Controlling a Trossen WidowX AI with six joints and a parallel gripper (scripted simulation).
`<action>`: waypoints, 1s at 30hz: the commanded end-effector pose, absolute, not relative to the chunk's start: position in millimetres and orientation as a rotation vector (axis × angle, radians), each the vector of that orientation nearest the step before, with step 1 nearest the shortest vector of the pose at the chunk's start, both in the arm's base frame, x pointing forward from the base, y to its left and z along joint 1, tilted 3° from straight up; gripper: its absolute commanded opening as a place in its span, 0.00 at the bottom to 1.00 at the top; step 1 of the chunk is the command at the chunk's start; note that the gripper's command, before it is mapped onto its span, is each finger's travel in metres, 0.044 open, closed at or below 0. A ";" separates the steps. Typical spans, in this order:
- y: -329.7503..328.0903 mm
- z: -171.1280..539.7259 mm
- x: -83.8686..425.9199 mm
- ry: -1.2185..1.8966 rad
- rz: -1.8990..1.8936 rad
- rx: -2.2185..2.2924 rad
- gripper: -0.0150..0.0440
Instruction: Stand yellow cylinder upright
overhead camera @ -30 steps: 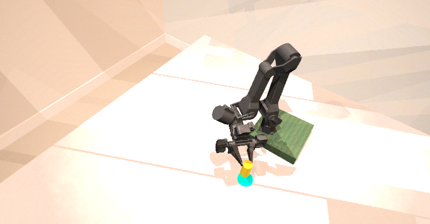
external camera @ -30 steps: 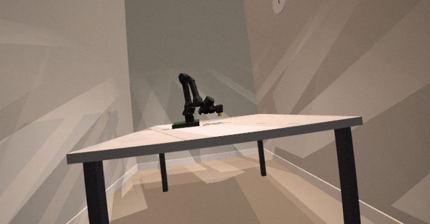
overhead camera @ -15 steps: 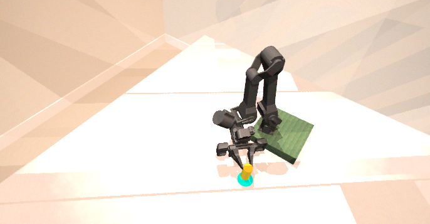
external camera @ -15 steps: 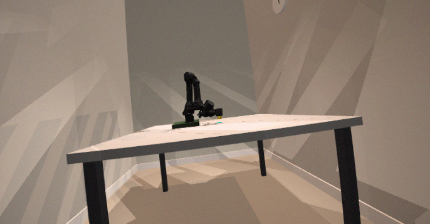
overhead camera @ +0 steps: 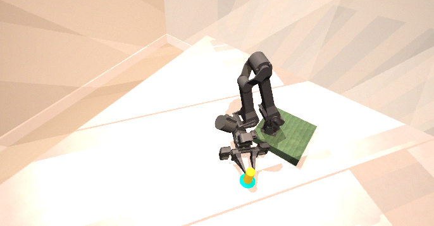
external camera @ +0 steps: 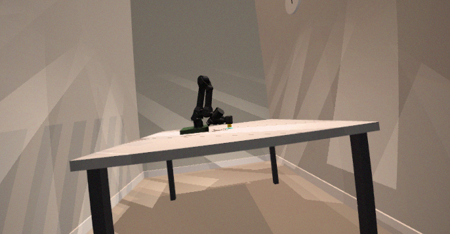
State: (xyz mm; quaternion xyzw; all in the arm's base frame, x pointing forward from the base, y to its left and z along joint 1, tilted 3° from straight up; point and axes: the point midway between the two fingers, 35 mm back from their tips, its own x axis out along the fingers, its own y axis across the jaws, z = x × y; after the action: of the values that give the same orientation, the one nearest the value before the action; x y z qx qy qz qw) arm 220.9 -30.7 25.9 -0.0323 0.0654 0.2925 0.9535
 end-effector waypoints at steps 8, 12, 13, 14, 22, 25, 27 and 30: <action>-30.2 19.3 220.0 0.129 0.596 -0.069 0.43; -30.2 19.3 220.0 0.129 0.596 -0.069 0.43; -30.2 19.3 220.0 0.129 0.596 -0.069 0.48; -30.2 19.3 220.0 0.129 0.596 -0.069 0.52; -30.2 19.3 220.0 0.129 0.596 -0.069 0.88; -30.2 19.3 220.0 0.129 0.596 -0.069 0.93; -30.2 19.3 220.0 0.129 0.596 -0.069 0.93; -31.2 22.8 221.1 0.129 0.597 -0.069 0.93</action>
State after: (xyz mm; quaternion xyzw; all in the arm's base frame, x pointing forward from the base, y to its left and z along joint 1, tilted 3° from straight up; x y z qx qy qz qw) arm 220.0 -30.4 19.4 -0.0319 0.0656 0.2925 0.9535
